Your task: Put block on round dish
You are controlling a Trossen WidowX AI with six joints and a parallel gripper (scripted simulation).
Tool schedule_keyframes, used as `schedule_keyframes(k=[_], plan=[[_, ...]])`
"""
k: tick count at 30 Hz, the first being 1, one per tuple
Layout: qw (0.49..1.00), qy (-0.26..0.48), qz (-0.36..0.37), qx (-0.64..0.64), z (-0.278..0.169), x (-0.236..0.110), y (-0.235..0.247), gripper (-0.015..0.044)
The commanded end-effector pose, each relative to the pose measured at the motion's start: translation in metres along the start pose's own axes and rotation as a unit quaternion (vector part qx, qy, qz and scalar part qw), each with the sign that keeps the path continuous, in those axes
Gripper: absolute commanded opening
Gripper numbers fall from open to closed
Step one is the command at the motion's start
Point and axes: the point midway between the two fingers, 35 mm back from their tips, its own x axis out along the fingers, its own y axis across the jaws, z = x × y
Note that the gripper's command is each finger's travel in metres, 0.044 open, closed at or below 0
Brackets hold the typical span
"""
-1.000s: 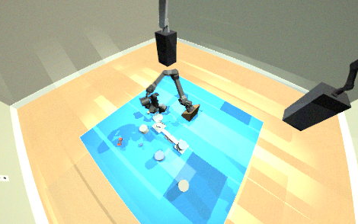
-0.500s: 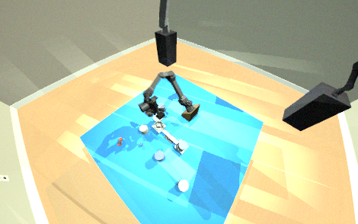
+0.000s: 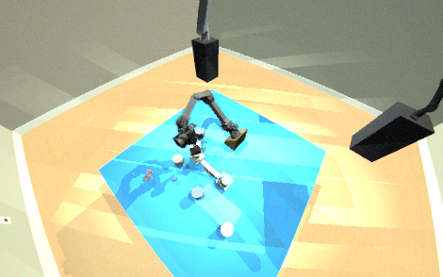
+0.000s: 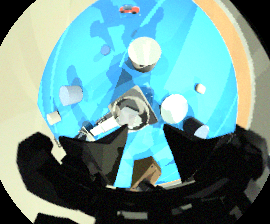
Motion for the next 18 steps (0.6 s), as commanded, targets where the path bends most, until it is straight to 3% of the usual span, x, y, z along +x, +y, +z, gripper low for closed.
schedule_keyframes(k=[1,7,18], plan=[[0.997,-0.005,-0.010,0.081,0.001,-0.004,0.016,0.0260],[0.985,-0.009,-0.020,0.172,0.000,-0.007,0.033,0.0260],[0.984,-0.010,-0.021,0.175,0.000,-0.002,0.034,0.0260]])
